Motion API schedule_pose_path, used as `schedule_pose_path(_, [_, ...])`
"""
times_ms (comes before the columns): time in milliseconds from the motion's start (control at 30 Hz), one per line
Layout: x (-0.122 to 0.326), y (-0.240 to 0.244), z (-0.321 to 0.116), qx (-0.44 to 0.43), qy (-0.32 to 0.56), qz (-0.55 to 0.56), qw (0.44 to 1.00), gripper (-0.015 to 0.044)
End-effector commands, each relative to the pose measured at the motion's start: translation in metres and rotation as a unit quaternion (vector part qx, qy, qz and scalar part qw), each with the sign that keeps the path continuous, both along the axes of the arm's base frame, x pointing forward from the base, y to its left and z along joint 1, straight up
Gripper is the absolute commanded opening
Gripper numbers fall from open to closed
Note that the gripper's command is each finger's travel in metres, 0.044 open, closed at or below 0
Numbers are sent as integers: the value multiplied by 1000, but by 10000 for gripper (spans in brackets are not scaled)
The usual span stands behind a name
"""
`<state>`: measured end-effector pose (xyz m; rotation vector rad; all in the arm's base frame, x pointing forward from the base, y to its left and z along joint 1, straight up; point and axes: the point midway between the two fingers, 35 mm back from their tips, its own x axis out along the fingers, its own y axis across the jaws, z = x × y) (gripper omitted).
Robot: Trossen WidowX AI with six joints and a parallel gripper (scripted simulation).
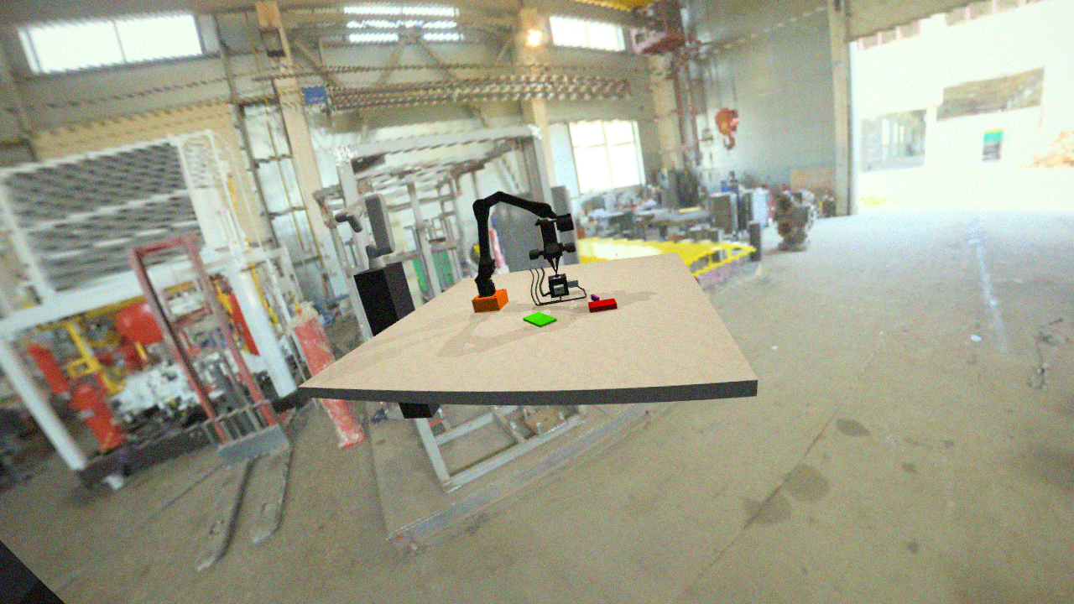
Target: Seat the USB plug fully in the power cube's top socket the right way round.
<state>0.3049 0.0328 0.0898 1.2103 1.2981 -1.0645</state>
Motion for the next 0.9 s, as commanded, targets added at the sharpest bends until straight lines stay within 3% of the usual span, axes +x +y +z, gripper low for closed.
schedule_pose_path(0, [0,0,0,0,0,0,1000,79])
schedule_pose_path(867, [0,0,7,0,0,0,1000,95])
